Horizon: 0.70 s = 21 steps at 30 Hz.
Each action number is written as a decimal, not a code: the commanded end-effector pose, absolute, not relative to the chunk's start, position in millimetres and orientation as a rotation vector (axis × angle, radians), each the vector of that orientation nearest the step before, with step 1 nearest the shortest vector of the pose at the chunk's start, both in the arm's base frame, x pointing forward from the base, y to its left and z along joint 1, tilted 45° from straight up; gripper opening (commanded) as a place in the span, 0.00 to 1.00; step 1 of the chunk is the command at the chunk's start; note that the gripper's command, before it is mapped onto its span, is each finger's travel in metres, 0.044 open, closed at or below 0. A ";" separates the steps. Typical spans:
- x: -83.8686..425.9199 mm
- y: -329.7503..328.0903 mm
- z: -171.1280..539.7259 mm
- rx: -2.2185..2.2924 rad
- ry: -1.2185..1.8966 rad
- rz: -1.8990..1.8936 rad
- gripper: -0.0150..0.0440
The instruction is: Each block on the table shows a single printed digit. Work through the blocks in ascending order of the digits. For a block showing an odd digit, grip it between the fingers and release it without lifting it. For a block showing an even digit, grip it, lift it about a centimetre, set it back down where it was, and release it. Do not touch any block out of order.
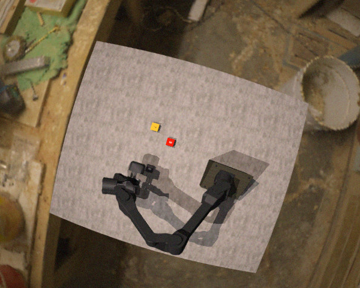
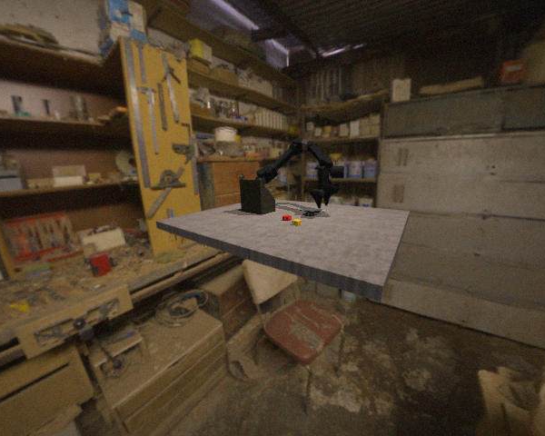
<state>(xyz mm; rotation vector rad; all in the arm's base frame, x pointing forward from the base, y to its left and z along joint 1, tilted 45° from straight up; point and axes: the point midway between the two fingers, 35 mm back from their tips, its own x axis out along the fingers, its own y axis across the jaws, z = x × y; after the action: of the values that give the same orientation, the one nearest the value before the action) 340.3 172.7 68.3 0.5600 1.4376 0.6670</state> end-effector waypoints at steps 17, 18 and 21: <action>339.6 112.7 131.8 0.552 1.432 0.678 0.46; 339.6 112.7 131.8 0.552 1.432 0.678 0.46; 339.6 112.7 131.8 0.552 1.432 0.678 0.46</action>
<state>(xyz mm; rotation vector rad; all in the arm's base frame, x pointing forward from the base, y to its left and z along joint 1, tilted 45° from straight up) 339.0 113.2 129.0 0.5533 1.4391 0.6703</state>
